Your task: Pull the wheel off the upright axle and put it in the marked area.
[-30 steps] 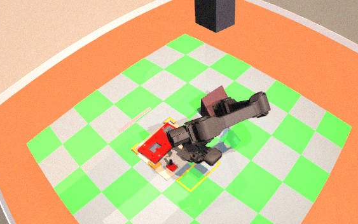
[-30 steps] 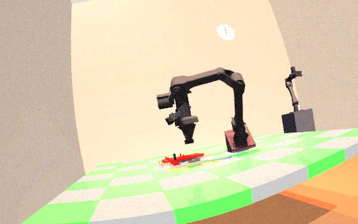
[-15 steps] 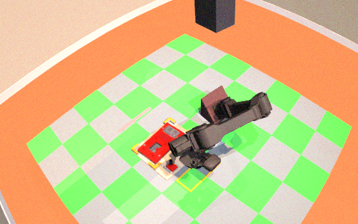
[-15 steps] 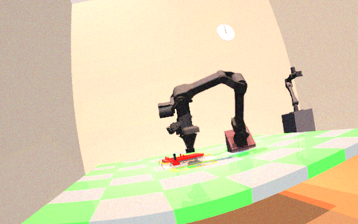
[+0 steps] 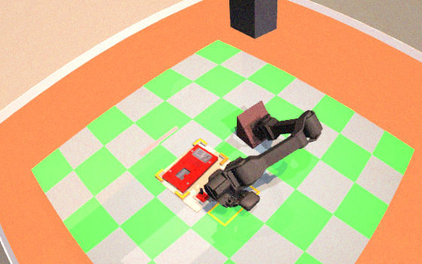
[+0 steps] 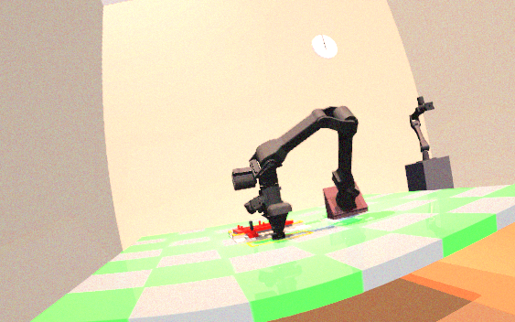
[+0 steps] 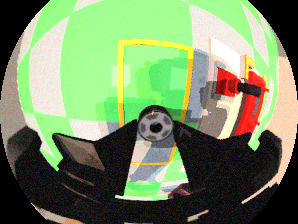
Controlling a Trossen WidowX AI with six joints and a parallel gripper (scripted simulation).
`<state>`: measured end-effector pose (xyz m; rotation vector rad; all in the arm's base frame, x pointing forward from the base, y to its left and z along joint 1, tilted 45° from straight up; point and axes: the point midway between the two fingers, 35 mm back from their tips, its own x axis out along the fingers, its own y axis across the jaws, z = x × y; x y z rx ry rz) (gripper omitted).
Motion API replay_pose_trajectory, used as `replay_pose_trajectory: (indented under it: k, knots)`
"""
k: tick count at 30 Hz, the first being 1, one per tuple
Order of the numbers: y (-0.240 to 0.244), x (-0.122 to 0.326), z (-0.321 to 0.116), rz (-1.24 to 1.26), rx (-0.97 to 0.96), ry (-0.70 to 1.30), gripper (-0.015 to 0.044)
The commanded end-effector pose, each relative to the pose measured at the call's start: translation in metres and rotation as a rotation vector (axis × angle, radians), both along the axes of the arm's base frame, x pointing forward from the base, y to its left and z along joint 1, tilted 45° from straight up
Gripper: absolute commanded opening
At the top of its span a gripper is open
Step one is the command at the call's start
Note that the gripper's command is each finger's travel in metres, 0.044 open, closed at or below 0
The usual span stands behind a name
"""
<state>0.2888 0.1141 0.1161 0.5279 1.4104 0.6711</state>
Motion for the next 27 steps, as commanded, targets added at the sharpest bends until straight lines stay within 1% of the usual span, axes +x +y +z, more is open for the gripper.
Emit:
replay_pose_trajectory:
  k: [1, 11, 12, 18, 21, 23, 26, 27]
  knots:
    - [0.000, 0.000, 0.000, 0.000, 0.000, 0.000, 0.0026]
    - [-0.001, 0.000, 0.001, 0.000, 0.000, 0.000, 0.0289]
    - [-0.004, 0.000, 0.004, 0.000, 0.000, 0.000, 0.0300]
    - [-0.041, -0.002, 0.040, -0.004, 0.005, 0.000, 0.0300]
    - [-0.043, -0.002, 0.042, -0.004, 0.006, 0.000, 0.0300]
    - [-0.045, -0.005, 0.033, -0.014, -0.006, 0.001, 0.0352]
    - [-0.072, -0.029, 0.034, -0.013, -0.015, 0.004, 0.0431]
    - [-0.080, -0.038, 0.034, -0.012, -0.015, 0.005, 0.0440]
